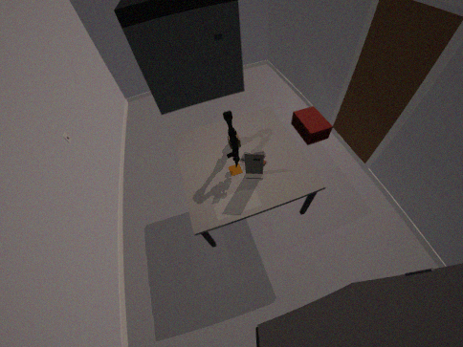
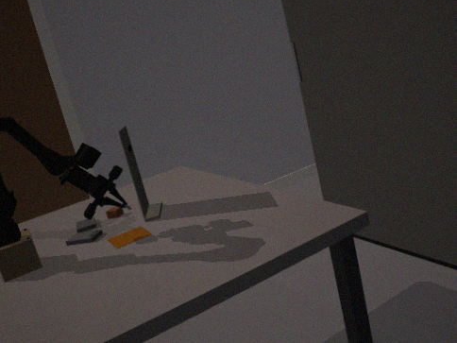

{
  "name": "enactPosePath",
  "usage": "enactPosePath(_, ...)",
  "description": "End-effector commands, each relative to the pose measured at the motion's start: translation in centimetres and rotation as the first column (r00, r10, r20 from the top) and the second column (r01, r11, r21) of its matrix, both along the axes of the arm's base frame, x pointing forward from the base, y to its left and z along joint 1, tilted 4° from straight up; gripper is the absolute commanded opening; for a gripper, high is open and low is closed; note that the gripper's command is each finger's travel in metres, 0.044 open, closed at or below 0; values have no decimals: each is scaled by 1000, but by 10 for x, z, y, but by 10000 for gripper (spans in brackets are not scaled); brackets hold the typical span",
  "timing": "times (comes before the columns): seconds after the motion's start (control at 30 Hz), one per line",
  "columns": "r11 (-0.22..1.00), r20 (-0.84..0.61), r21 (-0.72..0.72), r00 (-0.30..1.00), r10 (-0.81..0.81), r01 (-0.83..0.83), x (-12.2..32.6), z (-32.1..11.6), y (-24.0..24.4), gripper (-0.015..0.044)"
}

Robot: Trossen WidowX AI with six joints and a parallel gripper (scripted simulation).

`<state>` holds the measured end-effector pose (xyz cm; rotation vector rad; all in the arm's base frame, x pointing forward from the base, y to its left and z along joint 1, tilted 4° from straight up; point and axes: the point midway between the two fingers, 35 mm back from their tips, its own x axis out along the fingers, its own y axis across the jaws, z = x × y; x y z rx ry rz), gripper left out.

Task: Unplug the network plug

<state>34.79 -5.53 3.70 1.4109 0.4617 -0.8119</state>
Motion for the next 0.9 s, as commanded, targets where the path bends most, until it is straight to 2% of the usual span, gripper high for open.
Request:
enactPosePath(0.0, 999, -35, 39, 999, -21, 22, -5, -6, -8, 0)
enactPosePath(0.17, 995, -83, 85, 995, -48, 55, -14, -15, -18, 0)
enactPosePath(0.87, 995, -85, 87, 995, -49, 56, -11, -37, -21, 0)
